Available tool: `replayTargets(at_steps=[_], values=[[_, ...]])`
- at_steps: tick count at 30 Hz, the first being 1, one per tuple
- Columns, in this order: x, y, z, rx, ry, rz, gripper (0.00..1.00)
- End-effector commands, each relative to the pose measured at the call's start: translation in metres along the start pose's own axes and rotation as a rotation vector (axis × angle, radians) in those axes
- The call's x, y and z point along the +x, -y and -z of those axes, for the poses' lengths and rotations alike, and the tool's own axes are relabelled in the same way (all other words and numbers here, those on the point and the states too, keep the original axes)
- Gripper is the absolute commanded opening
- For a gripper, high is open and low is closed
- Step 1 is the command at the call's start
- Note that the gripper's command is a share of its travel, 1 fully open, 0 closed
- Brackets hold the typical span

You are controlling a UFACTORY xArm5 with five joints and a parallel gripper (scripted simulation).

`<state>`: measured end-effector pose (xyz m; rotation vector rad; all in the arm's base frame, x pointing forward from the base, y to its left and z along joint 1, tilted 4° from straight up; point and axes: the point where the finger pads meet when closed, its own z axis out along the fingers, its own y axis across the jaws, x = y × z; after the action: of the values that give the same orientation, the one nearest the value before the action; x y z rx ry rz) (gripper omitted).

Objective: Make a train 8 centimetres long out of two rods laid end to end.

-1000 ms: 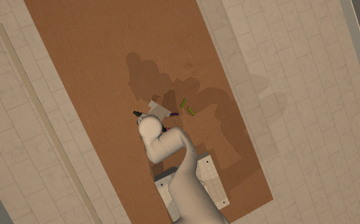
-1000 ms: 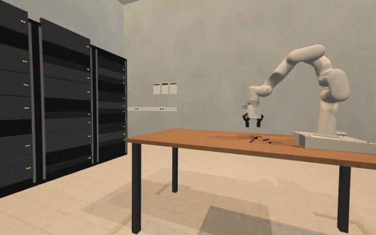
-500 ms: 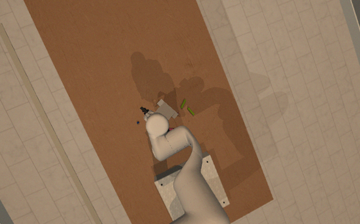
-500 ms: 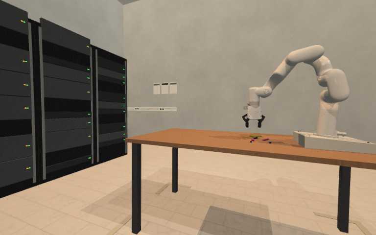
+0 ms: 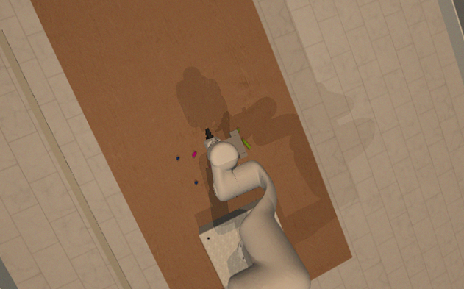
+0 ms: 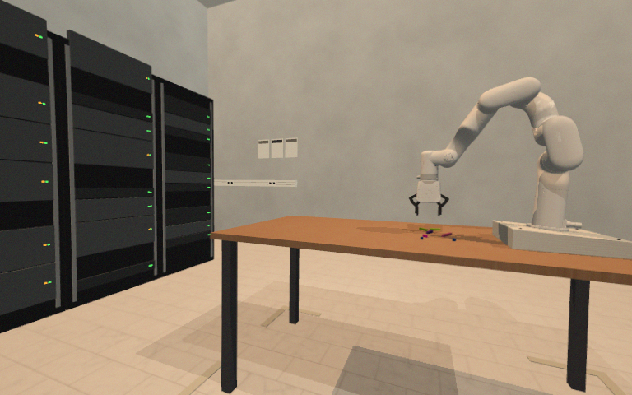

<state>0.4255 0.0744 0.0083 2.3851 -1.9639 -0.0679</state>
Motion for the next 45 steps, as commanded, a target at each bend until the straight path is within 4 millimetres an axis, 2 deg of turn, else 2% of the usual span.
replayTargets(at_steps=[1, 6, 11, 12, 45], values=[[0.020, -0.004, -0.003, 0.007, 0.003, -0.167, 1.00], [0.037, -0.009, -0.006, 0.008, 0.006, -0.323, 1.00], [0.039, -0.010, -0.007, 0.008, 0.007, -0.342, 1.00], [0.039, -0.010, -0.007, 0.008, 0.007, -0.342, 0.24], [0.039, -0.010, -0.007, 0.008, 0.007, -0.342, 0.24]])
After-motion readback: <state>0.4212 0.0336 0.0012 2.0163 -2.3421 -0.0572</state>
